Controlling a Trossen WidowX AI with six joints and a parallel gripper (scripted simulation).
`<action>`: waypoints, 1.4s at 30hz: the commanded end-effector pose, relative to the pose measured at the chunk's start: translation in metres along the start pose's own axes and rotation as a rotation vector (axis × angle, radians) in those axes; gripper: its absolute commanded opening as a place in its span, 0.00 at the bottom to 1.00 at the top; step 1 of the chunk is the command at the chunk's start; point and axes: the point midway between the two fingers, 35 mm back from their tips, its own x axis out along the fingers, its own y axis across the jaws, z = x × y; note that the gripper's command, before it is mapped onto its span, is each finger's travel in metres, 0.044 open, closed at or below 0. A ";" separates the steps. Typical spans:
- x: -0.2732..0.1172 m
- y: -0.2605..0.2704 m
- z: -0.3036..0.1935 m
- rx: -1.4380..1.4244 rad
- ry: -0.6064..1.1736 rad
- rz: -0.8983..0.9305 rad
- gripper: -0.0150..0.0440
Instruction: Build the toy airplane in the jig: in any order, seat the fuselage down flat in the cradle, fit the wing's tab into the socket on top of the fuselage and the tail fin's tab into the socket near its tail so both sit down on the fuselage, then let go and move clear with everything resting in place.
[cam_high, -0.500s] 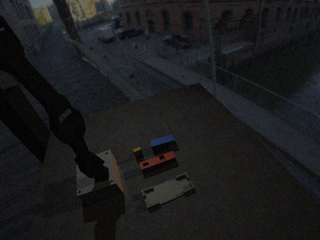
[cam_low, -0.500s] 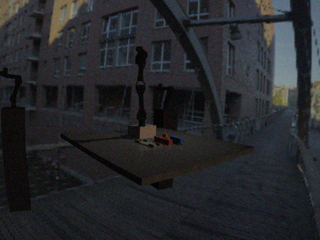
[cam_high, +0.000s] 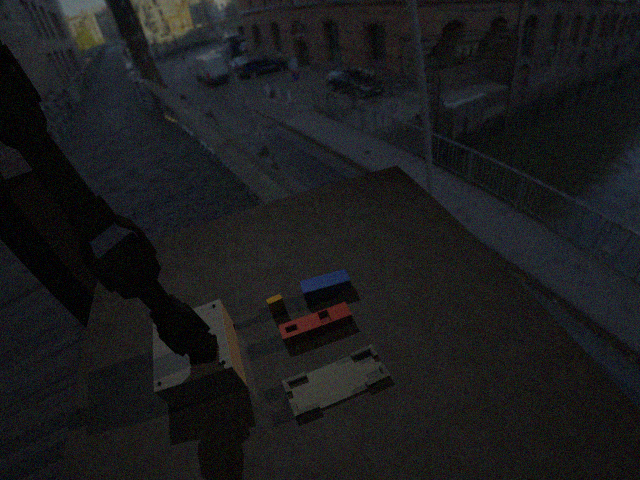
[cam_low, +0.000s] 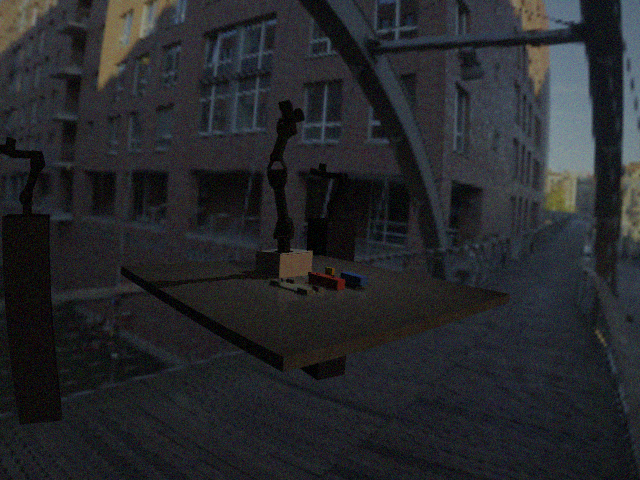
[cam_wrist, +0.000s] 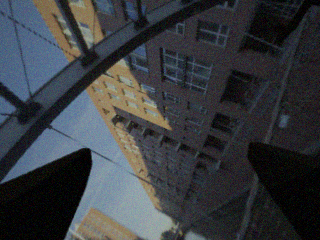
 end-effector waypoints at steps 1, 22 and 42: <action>0.010 -0.050 0.039 -0.090 -0.122 -0.141 1.00; -0.111 -0.225 0.235 -0.371 -0.606 -0.831 1.00; -0.422 -0.333 0.289 -0.159 -0.909 -1.631 1.00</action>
